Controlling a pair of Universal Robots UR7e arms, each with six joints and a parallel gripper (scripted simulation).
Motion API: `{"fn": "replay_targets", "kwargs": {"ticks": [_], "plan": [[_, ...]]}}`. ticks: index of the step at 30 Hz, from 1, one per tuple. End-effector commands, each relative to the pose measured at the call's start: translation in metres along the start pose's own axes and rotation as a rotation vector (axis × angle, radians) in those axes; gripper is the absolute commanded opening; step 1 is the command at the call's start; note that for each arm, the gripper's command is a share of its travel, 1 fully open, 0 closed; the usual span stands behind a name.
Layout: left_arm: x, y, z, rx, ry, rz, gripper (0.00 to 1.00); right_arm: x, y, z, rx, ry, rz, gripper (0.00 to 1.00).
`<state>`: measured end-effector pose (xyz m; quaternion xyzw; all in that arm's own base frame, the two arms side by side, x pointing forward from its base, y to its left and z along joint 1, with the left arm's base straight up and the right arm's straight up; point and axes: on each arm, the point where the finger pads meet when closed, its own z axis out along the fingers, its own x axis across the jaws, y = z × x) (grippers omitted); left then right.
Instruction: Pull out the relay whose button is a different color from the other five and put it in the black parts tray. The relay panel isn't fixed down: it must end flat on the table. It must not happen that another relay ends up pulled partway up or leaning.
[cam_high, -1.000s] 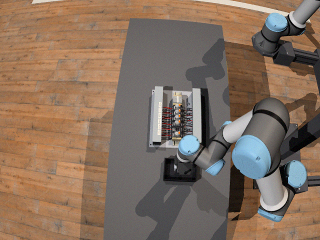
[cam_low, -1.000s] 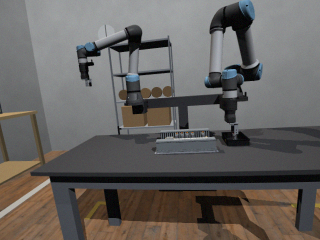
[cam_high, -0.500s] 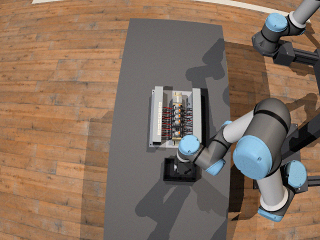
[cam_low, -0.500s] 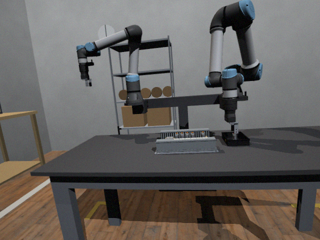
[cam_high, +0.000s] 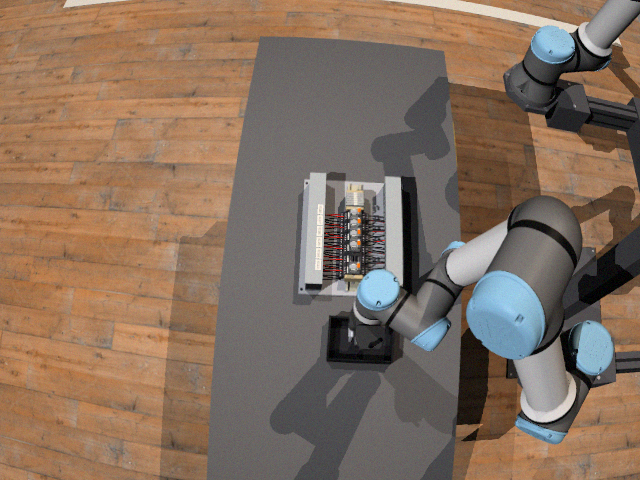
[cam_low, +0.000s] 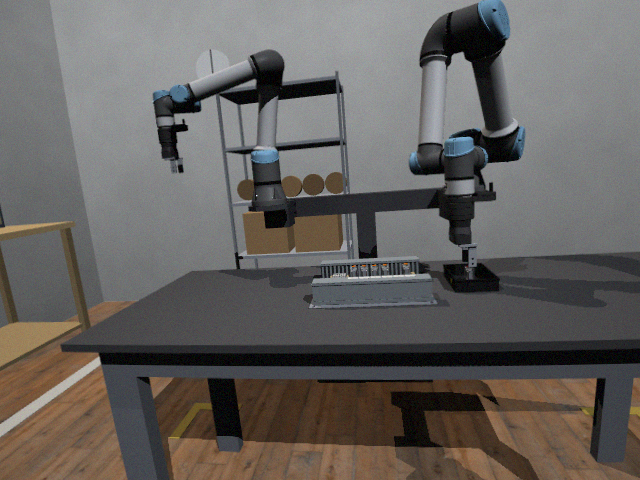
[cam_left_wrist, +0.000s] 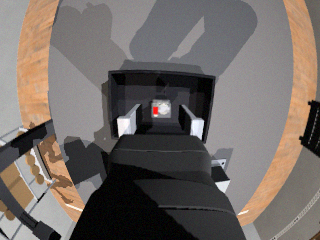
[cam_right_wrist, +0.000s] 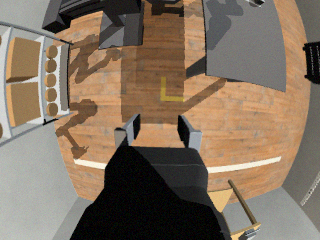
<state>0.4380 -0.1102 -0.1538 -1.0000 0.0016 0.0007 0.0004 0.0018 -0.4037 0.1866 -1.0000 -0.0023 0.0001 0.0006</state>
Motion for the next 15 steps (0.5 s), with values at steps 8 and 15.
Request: {"fn": "replay_targets", "kwargs": {"ticks": [8,15], "plan": [[0.001,0.000,-0.001,-0.001,0.001,0.000,0.98,0.000,0.000,0.000,-0.001,0.000,0.000,1.00],[0.000,0.000,-0.017,-0.001,0.001,0.000,0.98,0.000,0.000,0.000,-0.001,0.000,0.000,1.00]]}}
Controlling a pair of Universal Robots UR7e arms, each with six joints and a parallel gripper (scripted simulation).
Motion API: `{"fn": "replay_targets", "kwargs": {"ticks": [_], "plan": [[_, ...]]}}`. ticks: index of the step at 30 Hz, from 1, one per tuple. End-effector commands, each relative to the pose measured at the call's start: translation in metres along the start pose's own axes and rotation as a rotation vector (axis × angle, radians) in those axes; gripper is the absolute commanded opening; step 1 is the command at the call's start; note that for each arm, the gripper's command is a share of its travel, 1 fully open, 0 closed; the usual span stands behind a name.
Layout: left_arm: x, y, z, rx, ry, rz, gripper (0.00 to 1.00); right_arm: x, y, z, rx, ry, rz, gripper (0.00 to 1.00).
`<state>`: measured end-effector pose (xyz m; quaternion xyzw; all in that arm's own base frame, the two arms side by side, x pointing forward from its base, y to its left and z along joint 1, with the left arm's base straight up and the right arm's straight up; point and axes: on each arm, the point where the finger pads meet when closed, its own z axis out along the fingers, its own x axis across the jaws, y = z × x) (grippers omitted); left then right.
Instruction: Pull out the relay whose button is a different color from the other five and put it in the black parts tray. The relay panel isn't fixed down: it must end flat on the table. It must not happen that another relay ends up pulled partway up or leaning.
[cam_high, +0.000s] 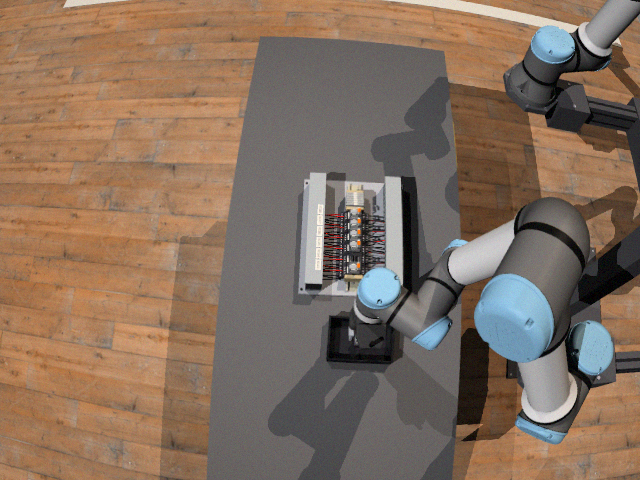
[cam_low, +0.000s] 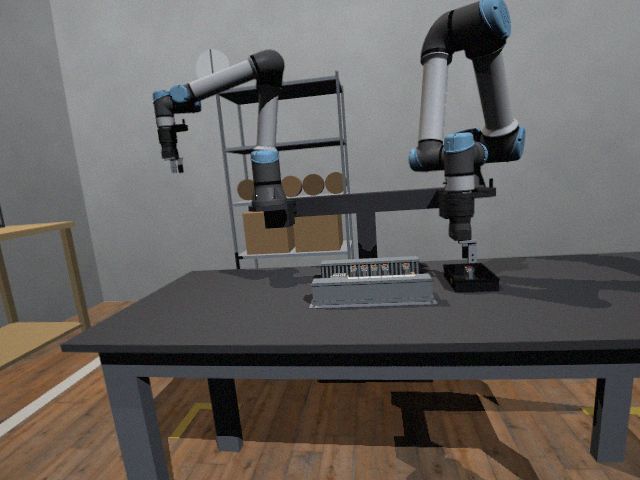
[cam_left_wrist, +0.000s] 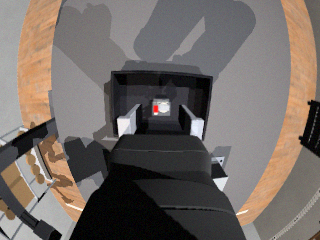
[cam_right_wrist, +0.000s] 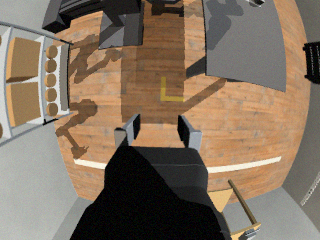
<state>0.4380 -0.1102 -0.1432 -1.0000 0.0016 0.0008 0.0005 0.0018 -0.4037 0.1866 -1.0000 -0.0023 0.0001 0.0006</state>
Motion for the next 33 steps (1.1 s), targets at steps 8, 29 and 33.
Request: {"fn": "replay_targets", "kwargs": {"ticks": [8,29,33], "plan": [[0.000,0.000,-0.034,-0.001,0.002,0.000,0.98,0.000,0.000,0.000,-0.001,0.000,0.000,1.00],[0.000,0.000,-0.070,-0.001,0.002,0.000,0.98,0.000,0.000,0.000,-0.001,0.000,0.000,1.00],[0.000,0.000,-0.070,-0.001,0.002,0.000,0.98,0.000,0.000,0.000,-0.001,0.000,0.000,1.00]]}}
